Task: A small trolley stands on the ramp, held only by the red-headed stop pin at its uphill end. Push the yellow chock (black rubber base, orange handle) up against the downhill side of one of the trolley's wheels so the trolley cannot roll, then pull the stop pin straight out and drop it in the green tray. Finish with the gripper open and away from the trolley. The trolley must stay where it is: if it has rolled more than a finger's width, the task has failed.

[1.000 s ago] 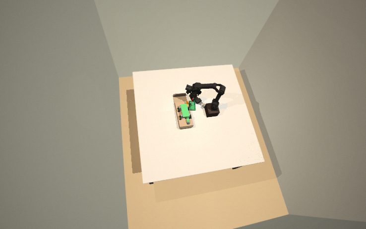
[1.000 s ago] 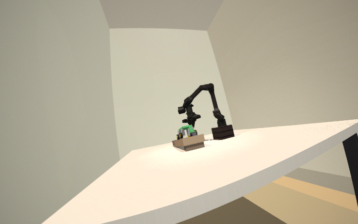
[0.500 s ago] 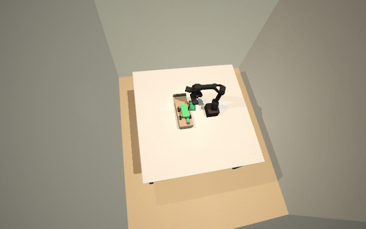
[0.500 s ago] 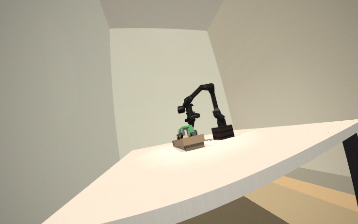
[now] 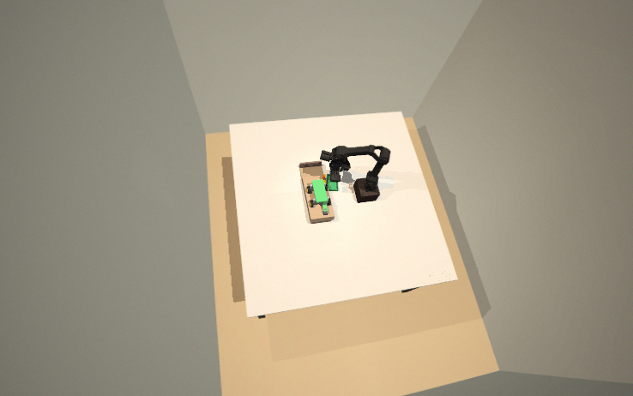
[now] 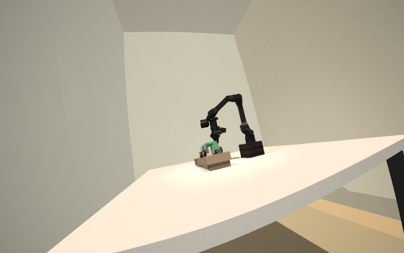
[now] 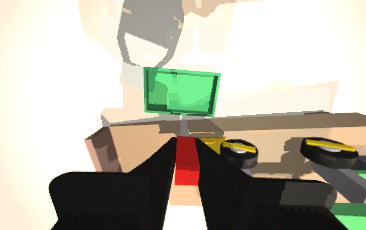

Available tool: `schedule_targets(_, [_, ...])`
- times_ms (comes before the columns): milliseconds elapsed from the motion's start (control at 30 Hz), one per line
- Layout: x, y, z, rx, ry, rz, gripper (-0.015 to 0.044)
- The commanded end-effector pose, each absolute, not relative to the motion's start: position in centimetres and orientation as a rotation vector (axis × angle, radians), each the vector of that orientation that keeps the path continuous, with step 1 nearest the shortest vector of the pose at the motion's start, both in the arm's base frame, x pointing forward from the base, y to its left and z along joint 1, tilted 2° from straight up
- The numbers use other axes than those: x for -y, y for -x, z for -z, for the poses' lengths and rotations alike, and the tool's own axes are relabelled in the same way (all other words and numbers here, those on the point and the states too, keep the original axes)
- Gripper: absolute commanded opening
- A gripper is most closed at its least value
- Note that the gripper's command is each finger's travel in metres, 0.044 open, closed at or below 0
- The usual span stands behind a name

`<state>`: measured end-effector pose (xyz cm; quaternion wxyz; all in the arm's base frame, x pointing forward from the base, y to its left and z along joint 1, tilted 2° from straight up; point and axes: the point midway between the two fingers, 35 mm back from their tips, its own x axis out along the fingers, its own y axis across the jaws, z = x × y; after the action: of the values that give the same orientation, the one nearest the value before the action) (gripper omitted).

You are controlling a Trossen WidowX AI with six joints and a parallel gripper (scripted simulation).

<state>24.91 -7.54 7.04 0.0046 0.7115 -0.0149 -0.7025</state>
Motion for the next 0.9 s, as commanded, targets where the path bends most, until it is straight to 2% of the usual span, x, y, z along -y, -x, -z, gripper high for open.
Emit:
schedule_targets(0, [7.7, -24.2, -6.4, 0.065, -2.229, 2.208, 0.0])
schedule_targets(333, [7.9, -23.0, -5.1, 0.064, -2.23, 2.215, 0.0])
schedule_targets(567, [7.4, -23.1, -3.2, -0.108, -2.306, 2.286, 0.0])
schedule_targets(867, [6.4, -23.1, -0.8, -0.128, -2.316, 2.293, 0.0])
